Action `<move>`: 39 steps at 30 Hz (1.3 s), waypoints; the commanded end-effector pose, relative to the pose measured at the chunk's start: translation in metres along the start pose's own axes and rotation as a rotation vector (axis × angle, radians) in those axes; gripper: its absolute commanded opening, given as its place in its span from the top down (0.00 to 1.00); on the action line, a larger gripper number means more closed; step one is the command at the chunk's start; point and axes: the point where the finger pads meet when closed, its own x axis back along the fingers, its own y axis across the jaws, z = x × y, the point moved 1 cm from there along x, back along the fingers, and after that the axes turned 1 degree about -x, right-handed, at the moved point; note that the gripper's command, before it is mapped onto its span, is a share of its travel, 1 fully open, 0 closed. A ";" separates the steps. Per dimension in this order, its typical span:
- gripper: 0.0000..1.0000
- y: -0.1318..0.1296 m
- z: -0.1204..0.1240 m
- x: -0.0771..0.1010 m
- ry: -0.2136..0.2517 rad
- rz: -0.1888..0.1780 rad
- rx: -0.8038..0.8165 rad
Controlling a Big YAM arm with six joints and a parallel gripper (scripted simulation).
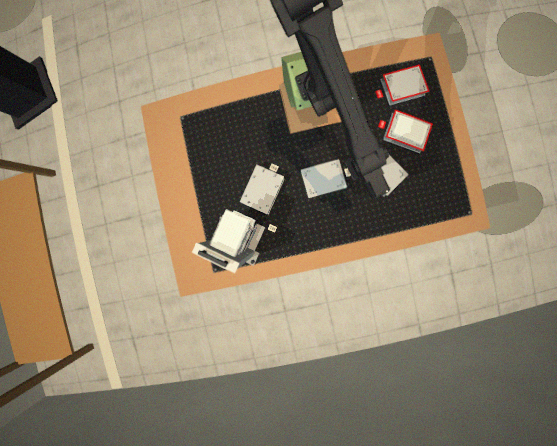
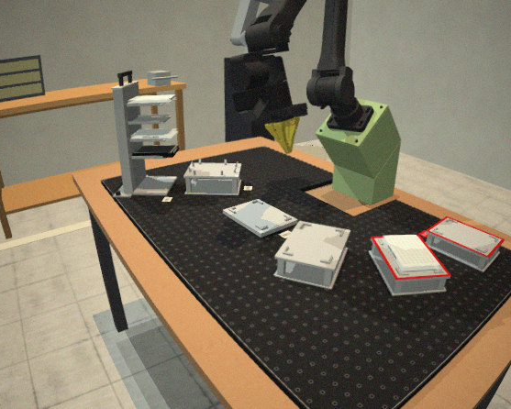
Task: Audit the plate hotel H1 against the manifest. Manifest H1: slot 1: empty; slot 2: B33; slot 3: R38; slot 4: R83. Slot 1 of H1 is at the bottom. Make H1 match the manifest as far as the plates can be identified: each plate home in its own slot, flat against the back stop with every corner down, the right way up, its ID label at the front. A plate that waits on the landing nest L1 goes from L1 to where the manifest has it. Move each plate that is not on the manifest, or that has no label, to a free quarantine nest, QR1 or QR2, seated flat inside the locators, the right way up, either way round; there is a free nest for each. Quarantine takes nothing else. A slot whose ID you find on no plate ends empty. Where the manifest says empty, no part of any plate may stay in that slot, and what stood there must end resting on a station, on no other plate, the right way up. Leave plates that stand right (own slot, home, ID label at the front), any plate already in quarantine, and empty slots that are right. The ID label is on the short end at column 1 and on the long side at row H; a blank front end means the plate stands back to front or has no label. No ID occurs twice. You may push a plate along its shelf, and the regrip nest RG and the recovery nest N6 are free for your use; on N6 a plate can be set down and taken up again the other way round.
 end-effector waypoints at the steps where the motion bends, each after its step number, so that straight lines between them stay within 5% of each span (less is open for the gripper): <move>1: 1.00 -0.011 0.002 0.006 -0.011 0.013 -0.008; 6: 1.00 -0.023 0.000 0.012 -0.066 0.086 -0.084; 10: 1.00 -0.038 0.009 0.016 -0.043 0.092 -0.077; 13: 1.00 -0.047 0.009 0.020 -0.084 0.156 -0.148; 20: 1.00 -0.060 0.018 0.026 -0.074 0.172 -0.146; 24: 1.00 -0.072 0.022 0.031 -0.102 0.237 -0.218; 27: 1.00 -0.072 0.025 0.038 -0.107 0.252 -0.237; 29: 1.00 -0.073 0.005 0.063 -0.158 0.258 -0.207; 39: 1.00 -0.077 0.009 0.075 -0.149 0.260 -0.206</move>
